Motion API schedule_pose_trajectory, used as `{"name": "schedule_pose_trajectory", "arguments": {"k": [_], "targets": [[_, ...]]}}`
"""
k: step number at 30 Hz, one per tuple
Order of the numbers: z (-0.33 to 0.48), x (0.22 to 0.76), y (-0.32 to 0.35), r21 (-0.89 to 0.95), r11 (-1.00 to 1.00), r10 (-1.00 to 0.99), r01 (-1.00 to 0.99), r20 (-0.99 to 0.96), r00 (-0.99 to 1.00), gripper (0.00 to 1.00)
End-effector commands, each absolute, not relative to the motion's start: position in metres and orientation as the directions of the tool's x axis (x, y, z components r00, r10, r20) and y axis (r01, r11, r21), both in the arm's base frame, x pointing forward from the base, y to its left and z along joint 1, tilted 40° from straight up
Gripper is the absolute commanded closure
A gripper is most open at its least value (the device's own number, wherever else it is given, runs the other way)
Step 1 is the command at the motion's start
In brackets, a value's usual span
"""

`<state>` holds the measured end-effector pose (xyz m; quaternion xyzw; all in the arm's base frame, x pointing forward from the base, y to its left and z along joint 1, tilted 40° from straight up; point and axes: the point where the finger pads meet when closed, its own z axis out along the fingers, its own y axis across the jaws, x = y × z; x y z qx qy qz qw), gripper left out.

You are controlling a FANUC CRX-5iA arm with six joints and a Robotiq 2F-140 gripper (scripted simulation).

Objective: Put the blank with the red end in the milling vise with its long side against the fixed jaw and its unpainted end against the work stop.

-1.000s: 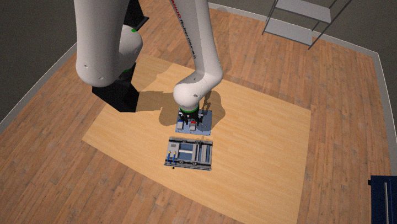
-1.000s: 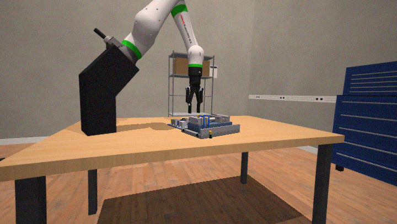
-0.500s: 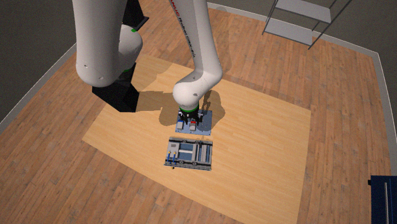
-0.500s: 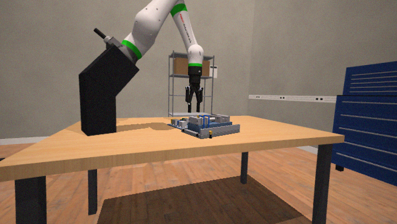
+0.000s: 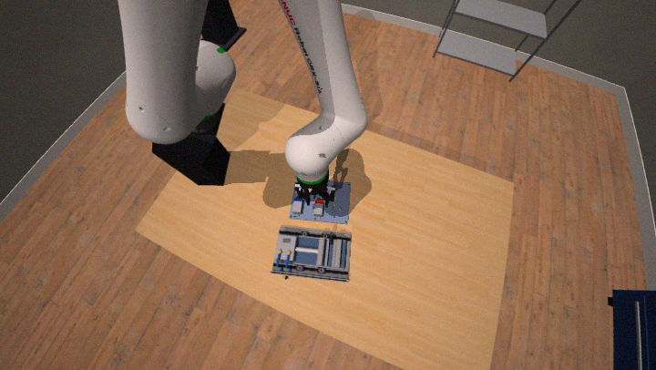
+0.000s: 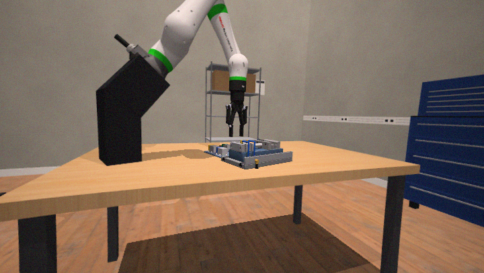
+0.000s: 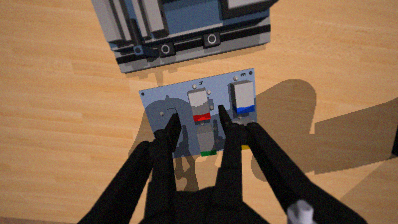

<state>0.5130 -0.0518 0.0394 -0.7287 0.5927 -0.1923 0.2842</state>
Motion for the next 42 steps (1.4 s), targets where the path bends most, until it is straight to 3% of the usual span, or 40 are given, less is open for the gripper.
{"name": "schedule_pose_trajectory", "arguments": {"k": [1, 42], "targets": [[0.040, 0.513, -0.052, -0.643, -0.136, -0.973, -0.754, -0.056, 0.223, 0.51], [0.012, 0.535, -0.045, -0.642, -0.136, -0.973, -0.754, -0.056, 0.223, 0.51]]}}
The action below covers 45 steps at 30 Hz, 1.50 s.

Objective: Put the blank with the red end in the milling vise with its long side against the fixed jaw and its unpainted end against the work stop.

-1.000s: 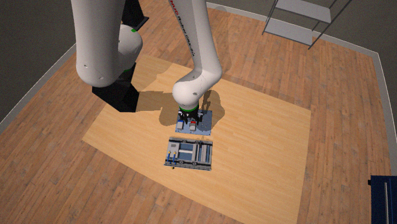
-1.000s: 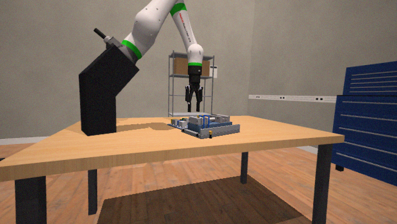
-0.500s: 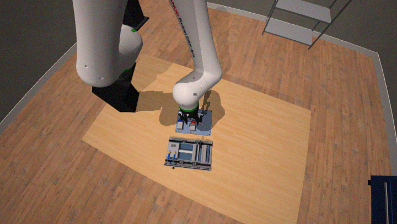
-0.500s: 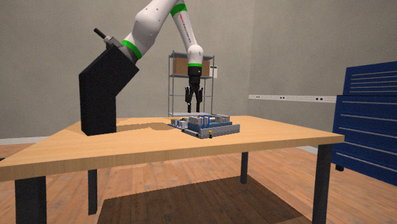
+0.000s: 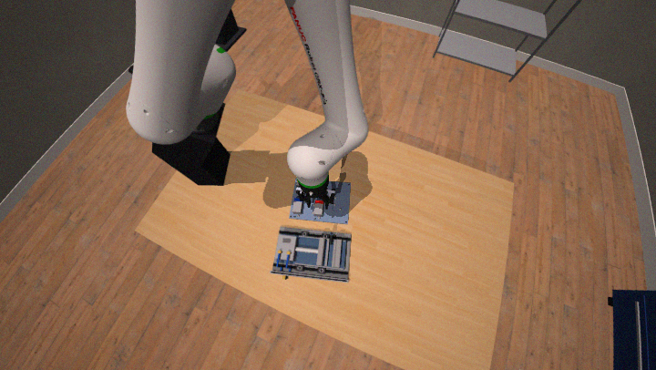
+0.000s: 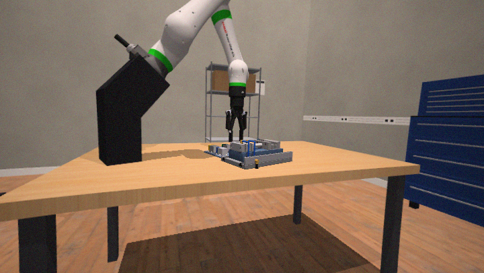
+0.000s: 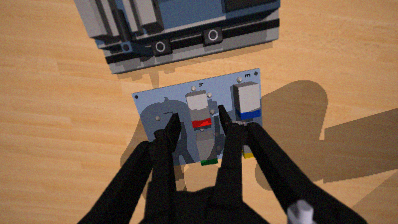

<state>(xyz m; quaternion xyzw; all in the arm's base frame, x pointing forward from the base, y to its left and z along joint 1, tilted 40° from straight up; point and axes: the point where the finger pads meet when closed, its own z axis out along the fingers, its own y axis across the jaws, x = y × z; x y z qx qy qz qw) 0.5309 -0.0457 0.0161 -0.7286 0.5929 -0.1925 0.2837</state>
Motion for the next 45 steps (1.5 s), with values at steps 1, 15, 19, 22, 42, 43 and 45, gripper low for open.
{"name": "schedule_pose_trajectory", "arguments": {"k": [1, 15, 19, 22, 42, 43, 45], "targets": [[0.010, 0.537, -0.044, -0.642, -0.136, -0.973, -0.754, -0.056, 0.223, 0.51], [-0.014, 0.556, -0.038, -0.642, -0.136, -0.973, -0.755, -0.055, 0.222, 0.51], [-0.016, 0.558, -0.038, -0.642, -0.136, -0.973, -0.755, -0.055, 0.222, 0.51], [-0.018, 0.559, -0.037, -0.642, -0.136, -0.973, -0.754, -0.055, 0.223, 0.51], [-0.018, 0.559, -0.037, -0.643, -0.136, -0.973, -0.754, -0.056, 0.223, 0.51], [-0.018, 0.559, -0.038, -0.643, -0.136, -0.973, -0.754, -0.056, 0.223, 0.51], [-0.017, 0.558, -0.038, -0.643, -0.136, -0.973, -0.754, -0.056, 0.223, 0.51]]}}
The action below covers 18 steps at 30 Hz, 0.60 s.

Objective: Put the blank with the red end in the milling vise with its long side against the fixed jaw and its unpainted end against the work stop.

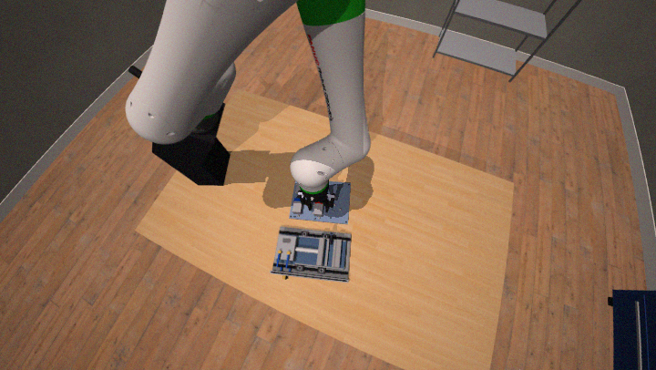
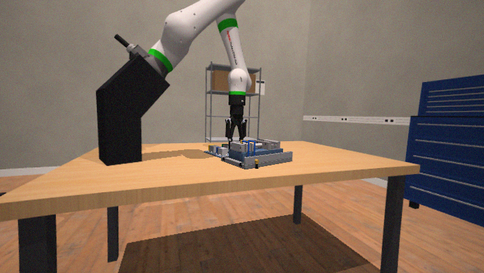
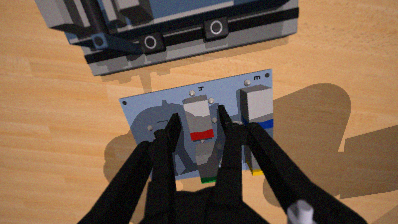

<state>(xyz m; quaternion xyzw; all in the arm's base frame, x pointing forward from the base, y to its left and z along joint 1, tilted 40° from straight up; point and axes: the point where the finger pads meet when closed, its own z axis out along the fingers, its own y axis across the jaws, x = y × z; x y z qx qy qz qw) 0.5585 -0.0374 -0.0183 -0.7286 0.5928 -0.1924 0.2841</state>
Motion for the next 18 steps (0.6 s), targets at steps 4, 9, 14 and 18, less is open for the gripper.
{"name": "schedule_pose_trajectory", "arguments": {"k": [4, 9, 14, 18], "targets": [[-0.0167, 0.5579, -0.0379, -0.643, -0.136, -0.973, -0.754, -0.056, 0.223, 0.51], [-0.0158, 0.5572, -0.0381, -0.643, -0.136, -0.973, -0.754, -0.056, 0.223, 0.51], [-0.0149, 0.5564, -0.0382, -0.643, -0.136, -0.973, -0.754, -0.056, 0.223, 0.51], [-0.0142, 0.5558, -0.0384, -0.643, -0.136, -0.973, -0.754, -0.056, 0.223, 0.51]]}}
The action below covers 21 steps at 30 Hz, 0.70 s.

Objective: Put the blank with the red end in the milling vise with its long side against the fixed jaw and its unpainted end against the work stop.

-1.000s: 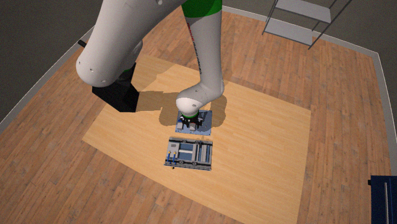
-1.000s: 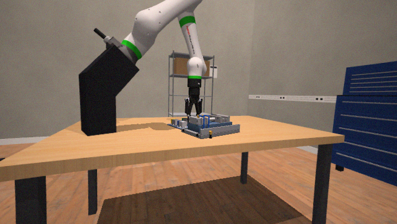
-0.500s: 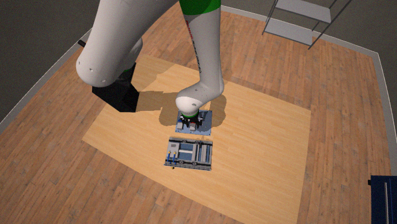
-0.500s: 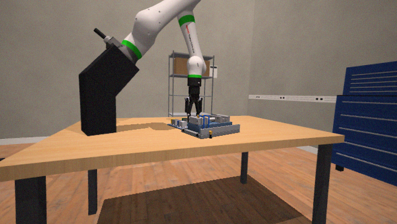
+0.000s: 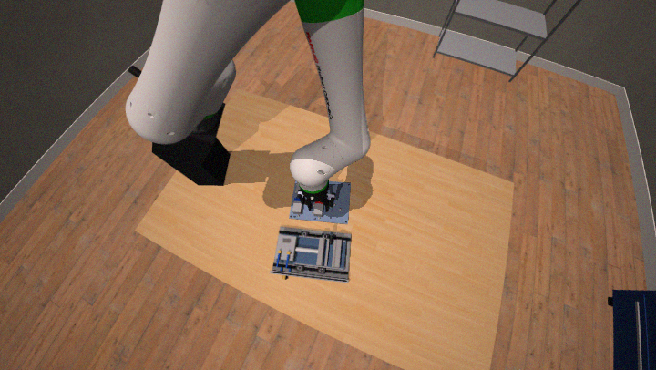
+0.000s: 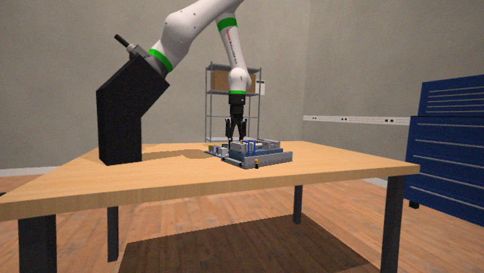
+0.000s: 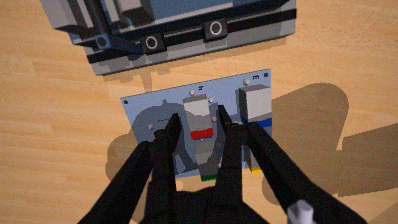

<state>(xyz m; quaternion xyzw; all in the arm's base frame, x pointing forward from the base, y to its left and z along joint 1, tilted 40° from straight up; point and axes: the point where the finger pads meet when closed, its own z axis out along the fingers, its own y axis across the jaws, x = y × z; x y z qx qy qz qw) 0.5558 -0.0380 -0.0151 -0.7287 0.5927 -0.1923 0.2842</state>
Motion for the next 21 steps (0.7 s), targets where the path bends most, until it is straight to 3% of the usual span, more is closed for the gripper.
{"name": "schedule_pose_trajectory", "arguments": {"k": [1, 21], "targets": [[-0.0142, 0.5558, -0.0384, -0.643, -0.136, -0.973, -0.754, -0.056, 0.223, 0.51], [-0.0131, 0.5549, -0.0386, -0.643, -0.136, -0.973, -0.754, -0.056, 0.223, 0.51]]}}
